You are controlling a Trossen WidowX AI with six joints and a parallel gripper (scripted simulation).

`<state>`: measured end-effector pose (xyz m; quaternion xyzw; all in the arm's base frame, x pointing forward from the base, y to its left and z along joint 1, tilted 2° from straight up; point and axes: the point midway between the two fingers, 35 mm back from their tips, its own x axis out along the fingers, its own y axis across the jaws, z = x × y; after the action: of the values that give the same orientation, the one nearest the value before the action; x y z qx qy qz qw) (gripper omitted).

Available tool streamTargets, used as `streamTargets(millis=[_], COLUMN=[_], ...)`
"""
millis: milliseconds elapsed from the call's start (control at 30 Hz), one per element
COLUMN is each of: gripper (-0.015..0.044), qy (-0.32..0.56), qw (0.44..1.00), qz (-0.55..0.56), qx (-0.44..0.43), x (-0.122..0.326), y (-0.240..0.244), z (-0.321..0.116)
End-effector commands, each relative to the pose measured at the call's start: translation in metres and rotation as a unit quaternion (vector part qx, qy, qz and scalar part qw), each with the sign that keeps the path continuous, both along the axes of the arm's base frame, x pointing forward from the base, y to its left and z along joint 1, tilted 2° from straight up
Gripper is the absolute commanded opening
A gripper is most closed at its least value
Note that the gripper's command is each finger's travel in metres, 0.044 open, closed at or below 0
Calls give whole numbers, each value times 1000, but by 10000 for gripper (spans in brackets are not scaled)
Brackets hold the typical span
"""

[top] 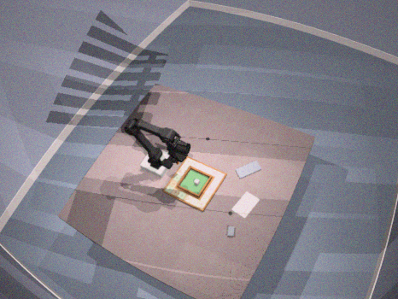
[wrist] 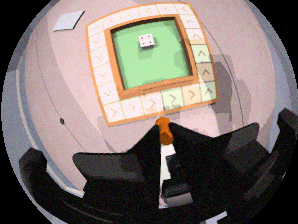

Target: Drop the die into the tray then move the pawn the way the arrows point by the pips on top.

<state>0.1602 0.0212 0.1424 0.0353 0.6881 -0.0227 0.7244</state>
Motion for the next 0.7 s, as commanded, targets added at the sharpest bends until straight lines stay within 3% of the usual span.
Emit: streamTargets(millis=[0, 667], gripper=[0, 0], qy=[4, 3], qw=[1000, 1000], qz=[1, 1], qx=[-2, -5], x=[9, 41], y=[-10, -79], z=[-7, -46])
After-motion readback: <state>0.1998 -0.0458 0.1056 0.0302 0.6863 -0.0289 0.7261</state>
